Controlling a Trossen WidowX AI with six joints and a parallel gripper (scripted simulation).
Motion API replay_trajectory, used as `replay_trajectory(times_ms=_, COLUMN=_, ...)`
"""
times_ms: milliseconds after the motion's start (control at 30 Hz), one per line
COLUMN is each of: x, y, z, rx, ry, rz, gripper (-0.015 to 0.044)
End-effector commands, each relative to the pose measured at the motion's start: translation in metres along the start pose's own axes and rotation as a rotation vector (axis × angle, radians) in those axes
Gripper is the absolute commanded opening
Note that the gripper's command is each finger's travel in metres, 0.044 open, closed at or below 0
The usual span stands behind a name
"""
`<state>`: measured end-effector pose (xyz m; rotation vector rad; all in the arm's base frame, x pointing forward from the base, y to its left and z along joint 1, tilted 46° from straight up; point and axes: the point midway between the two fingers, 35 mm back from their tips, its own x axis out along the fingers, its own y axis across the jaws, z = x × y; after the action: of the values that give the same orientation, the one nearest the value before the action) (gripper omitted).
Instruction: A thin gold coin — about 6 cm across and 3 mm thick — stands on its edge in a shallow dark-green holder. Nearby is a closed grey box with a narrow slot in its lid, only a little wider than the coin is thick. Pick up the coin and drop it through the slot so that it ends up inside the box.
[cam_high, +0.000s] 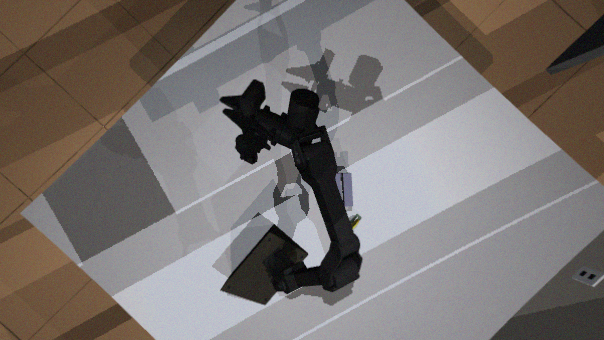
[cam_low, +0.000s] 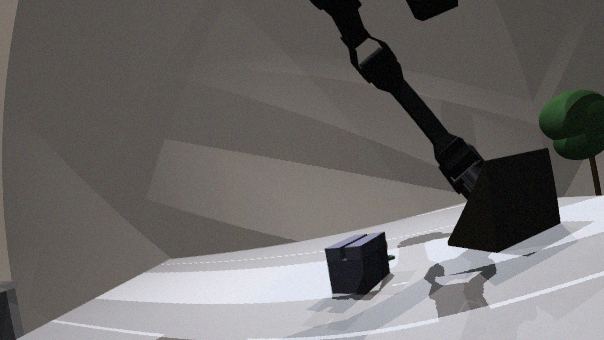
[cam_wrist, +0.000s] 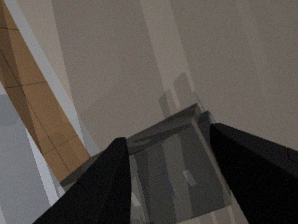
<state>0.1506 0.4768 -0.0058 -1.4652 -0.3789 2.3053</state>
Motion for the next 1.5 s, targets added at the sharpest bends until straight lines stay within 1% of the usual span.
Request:
replay_trajectory(times_ms=0, x=-0.052, y=0.044, z=-0.033, rx=0.485, ry=0.222, rz=0.08, gripper=0.0161)
replay_trajectory(times_ms=400, x=-0.138, y=0.12, z=-0.057, rx=1.17, ry=0.595, rz=0.079, gripper=0.0161)
replay_trajectory(times_ms=600, x=-0.181, y=0.162, z=-0.057, rx=1.485, ry=0.805, rz=0.025, gripper=0.0161)
replay_trajectory(times_ms=767, x=-0.217, y=0.198, z=-0.053, rx=1.727, ry=0.993, rz=-0.054, gripper=0.0161)
replay_trajectory(times_ms=967, x=-0.259, y=0.241, z=-0.04, rx=1.982, ry=1.234, rz=-0.198, gripper=0.0161)
replay_trajectory(times_ms=1167, x=-0.3, y=0.283, z=-0.022, rx=2.186, ry=1.486, rz=-0.406, gripper=0.0161)
replay_trajectory(times_ms=1400, x=-0.344, y=0.327, z=0.006, rx=2.33, ry=1.779, rz=-0.739, gripper=0.0161)
replay_trajectory(times_ms=1467, x=-0.347, y=0.329, z=0.008, rx=2.336, ry=1.799, rz=-0.766, gripper=0.0161)
